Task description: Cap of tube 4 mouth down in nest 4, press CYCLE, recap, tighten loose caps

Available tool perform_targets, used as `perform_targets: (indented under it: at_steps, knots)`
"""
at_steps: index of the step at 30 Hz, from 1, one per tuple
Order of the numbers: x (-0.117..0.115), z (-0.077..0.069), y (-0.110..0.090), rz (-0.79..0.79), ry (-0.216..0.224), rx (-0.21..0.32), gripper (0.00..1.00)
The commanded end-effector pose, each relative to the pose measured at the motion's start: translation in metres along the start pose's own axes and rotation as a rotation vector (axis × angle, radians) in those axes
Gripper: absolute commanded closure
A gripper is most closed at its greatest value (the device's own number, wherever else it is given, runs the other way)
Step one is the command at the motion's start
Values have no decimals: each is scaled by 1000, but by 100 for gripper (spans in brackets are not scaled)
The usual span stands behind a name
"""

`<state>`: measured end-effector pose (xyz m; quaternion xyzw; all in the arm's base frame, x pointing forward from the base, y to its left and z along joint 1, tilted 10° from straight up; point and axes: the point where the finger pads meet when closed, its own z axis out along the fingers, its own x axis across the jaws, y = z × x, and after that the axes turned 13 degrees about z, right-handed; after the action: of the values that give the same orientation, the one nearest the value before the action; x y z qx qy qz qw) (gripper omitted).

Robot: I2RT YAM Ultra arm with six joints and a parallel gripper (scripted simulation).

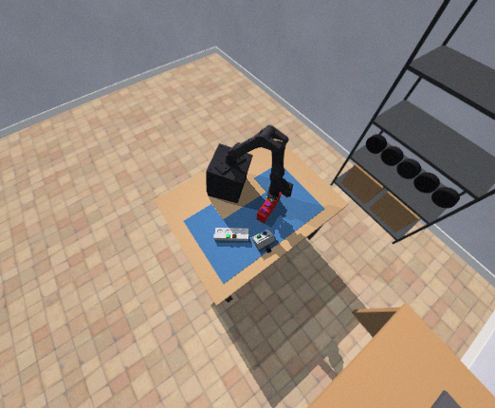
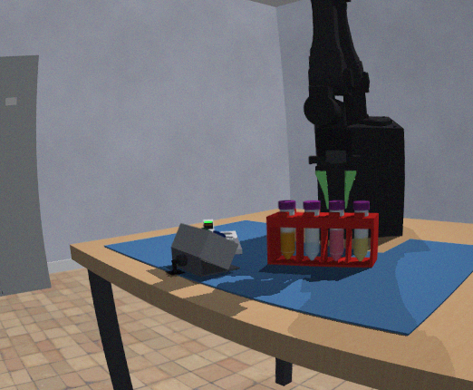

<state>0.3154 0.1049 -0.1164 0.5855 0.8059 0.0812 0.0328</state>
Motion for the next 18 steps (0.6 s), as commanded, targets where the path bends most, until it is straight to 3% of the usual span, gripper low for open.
perform_targets:
  at_steps: [1, 18]
  knots:
    - [0, -2, 4, 19, 0, -14, 100]
    - [0, -2, 4, 319, 2, -14, 100]
